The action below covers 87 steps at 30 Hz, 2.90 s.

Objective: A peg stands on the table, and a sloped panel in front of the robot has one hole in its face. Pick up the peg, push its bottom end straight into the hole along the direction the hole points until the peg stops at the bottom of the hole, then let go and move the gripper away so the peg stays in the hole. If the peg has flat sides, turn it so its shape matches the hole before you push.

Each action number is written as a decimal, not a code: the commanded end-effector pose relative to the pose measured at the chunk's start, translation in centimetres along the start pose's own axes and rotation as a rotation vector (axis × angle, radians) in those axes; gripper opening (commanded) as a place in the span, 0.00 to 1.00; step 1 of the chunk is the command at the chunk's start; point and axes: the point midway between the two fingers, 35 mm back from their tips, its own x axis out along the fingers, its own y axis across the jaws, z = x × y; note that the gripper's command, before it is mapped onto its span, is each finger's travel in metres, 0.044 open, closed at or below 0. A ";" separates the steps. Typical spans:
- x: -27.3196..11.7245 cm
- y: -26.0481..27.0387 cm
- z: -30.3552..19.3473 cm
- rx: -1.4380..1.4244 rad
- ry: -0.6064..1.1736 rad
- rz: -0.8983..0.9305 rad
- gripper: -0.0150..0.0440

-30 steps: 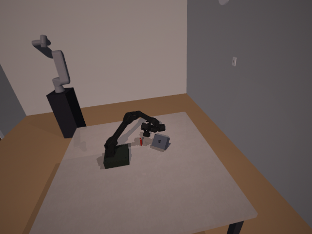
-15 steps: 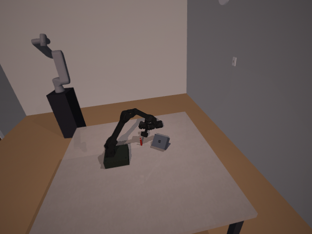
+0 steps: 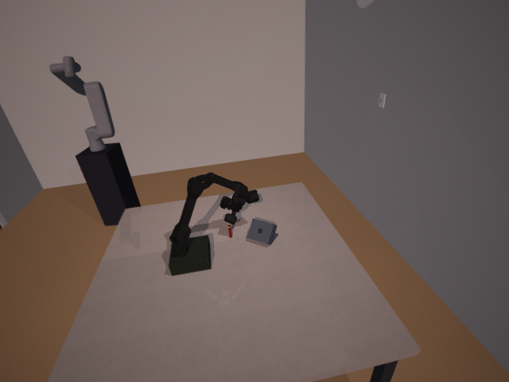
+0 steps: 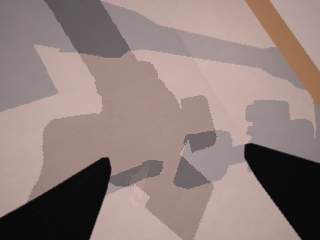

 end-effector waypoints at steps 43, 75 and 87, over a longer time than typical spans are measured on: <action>-4.4 7.9 0.9 0.313 0.628 0.346 1.00; -0.6 10.0 -1.5 0.313 0.628 0.347 1.00; -0.9 9.7 -1.4 0.308 0.627 0.341 0.64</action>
